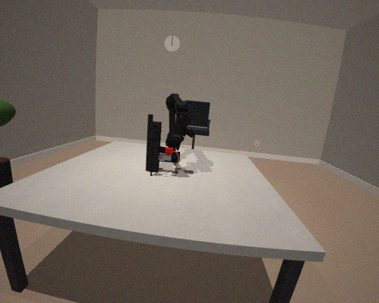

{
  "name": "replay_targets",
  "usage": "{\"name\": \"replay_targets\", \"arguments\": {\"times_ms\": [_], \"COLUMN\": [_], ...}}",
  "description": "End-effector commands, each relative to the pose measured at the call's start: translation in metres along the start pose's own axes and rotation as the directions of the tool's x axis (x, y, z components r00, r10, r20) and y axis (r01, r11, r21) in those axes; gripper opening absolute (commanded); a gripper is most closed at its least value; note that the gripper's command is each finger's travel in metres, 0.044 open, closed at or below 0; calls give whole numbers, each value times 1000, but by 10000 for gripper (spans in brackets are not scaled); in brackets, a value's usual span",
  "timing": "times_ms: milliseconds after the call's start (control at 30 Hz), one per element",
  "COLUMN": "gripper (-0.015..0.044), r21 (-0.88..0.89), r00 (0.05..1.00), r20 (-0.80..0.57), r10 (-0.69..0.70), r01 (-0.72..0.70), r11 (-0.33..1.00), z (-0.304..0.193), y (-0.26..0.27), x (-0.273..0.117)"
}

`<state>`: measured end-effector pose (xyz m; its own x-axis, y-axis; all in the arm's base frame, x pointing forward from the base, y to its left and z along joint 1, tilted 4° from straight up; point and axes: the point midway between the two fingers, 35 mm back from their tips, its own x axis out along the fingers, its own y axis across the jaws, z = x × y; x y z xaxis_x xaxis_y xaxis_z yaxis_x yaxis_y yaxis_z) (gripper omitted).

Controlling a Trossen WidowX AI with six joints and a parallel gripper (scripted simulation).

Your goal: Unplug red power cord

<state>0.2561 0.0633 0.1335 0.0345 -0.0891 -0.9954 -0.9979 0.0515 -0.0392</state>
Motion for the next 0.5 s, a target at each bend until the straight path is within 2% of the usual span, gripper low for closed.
{"name": "replay_targets", "arguments": {"times_ms": [0,467], "gripper": [160,160], "r21": [8,-35], "r00": [1000,1000], "r20": [-9,21], "r10": [3,-10], "r01": [-3,10], "r11": [1000,999], "z": [-5,-4], "y": [0,-1], "x": [1,-9]}}
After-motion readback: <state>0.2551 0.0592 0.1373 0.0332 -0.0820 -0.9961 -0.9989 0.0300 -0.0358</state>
